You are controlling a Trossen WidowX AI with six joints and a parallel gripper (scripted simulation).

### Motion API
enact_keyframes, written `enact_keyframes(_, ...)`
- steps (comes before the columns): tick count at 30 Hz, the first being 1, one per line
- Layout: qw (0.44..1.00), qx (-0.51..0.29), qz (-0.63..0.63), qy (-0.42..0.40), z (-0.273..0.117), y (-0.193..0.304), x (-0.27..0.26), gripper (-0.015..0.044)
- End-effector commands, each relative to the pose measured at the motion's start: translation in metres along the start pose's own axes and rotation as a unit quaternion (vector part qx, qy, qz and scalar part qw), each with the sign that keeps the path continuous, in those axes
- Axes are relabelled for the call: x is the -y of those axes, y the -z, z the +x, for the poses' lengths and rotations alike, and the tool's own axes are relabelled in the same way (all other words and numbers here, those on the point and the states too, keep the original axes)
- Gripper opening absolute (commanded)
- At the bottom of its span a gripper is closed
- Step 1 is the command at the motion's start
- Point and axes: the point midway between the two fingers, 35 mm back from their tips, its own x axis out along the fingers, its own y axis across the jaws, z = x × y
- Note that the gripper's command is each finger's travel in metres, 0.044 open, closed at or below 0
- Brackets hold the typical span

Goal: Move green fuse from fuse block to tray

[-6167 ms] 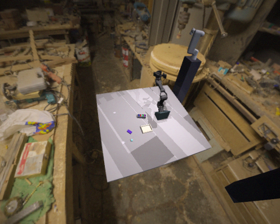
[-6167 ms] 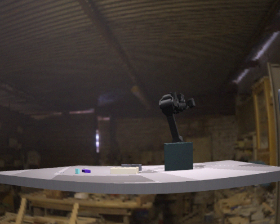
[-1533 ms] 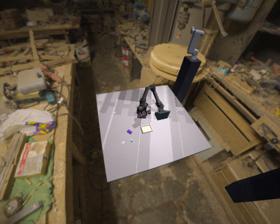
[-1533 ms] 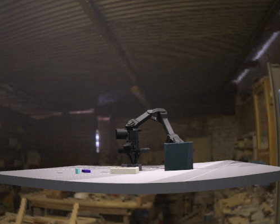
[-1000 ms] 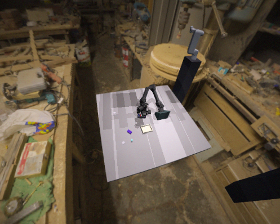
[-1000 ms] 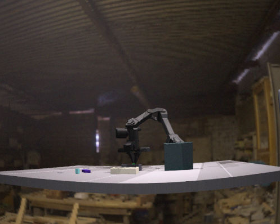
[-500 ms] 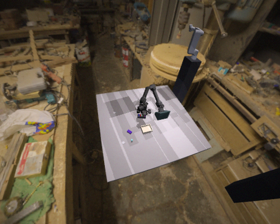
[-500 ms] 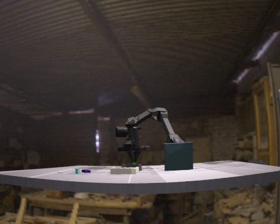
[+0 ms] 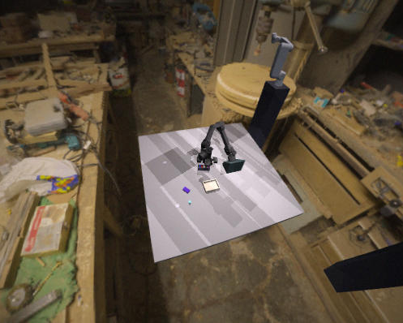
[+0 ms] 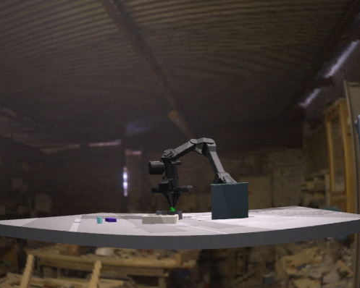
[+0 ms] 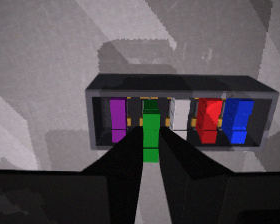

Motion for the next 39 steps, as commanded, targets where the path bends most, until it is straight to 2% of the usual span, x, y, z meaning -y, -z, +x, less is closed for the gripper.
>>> enact_keyframes(1, 1.0, 0.003, 0.004, 0.0, -0.003, 0.0, 0.001, 0.0)
enact_keyframes(39, 1.0, 0.002, 0.002, 0.0, -0.027, 0.0, 0.0, 0.0)
